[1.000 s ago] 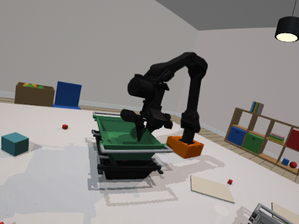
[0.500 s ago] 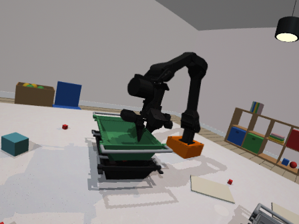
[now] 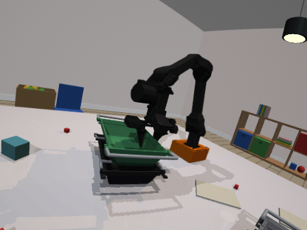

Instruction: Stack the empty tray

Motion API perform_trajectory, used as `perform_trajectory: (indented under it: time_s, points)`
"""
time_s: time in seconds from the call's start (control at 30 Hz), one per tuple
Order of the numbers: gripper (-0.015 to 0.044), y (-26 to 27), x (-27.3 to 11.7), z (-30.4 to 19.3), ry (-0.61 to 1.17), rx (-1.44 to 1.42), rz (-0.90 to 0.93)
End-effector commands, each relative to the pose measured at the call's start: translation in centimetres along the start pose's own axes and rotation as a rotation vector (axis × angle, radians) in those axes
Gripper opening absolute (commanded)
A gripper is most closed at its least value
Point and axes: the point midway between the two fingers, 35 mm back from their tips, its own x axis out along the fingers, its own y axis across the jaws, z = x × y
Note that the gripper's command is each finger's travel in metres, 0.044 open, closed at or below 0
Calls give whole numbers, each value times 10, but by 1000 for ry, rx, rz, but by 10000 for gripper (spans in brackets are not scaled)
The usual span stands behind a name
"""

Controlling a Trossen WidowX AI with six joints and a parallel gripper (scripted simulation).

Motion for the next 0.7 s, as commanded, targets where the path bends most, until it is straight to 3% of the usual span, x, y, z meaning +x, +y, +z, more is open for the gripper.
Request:
perform_trajectory:
  time_s: [0.0,0.4,0.67]
  points:
    - [264,2,1,0,-3,5,6]
    - [440,2,1,0,-3,5,6]
    - [440,0,-2,0,1,0,2]
